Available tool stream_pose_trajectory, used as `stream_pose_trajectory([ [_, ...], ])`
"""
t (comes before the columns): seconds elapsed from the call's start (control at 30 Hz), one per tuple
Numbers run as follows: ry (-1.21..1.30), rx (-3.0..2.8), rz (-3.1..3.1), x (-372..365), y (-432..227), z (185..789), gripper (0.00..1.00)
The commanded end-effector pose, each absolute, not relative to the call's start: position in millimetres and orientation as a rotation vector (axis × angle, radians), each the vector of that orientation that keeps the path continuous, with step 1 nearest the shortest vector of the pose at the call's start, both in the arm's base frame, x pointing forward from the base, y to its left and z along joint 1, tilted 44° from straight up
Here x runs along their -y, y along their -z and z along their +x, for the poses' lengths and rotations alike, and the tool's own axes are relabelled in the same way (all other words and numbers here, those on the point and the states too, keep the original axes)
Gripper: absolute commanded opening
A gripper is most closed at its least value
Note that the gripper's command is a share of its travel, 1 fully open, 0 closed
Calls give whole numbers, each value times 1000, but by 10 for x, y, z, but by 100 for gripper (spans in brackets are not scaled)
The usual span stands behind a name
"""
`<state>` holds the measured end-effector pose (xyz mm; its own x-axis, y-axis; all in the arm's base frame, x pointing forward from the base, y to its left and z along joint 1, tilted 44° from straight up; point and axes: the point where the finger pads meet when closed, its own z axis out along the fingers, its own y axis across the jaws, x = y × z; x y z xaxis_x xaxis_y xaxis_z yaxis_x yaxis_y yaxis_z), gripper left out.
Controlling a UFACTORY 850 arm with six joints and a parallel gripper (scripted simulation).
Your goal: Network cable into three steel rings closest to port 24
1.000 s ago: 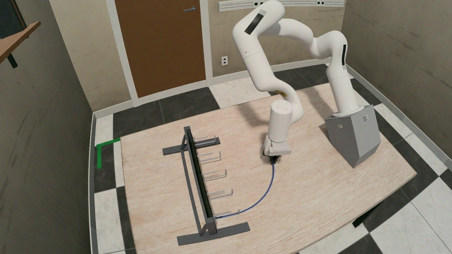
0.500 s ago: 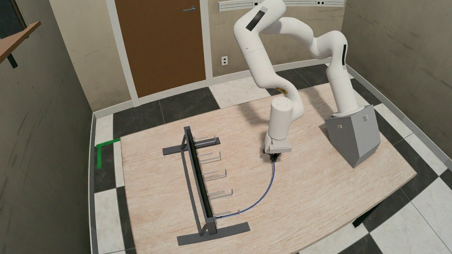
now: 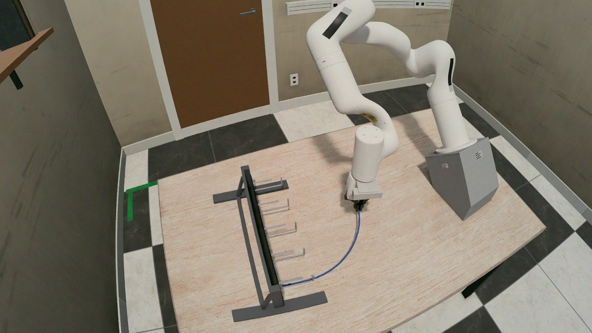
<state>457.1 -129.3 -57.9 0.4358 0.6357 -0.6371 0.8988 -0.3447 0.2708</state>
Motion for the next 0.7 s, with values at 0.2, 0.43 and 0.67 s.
stream_pose_trajectory([
  [0.2, 577, -1300, 2087, 1322, 445, 4728, 0],
  [0.43, 596, -1347, 2064, 1429, 36, 5174, 0],
  [0.67, 615, -1397, 2038, 1544, -401, 5651, 0],
])
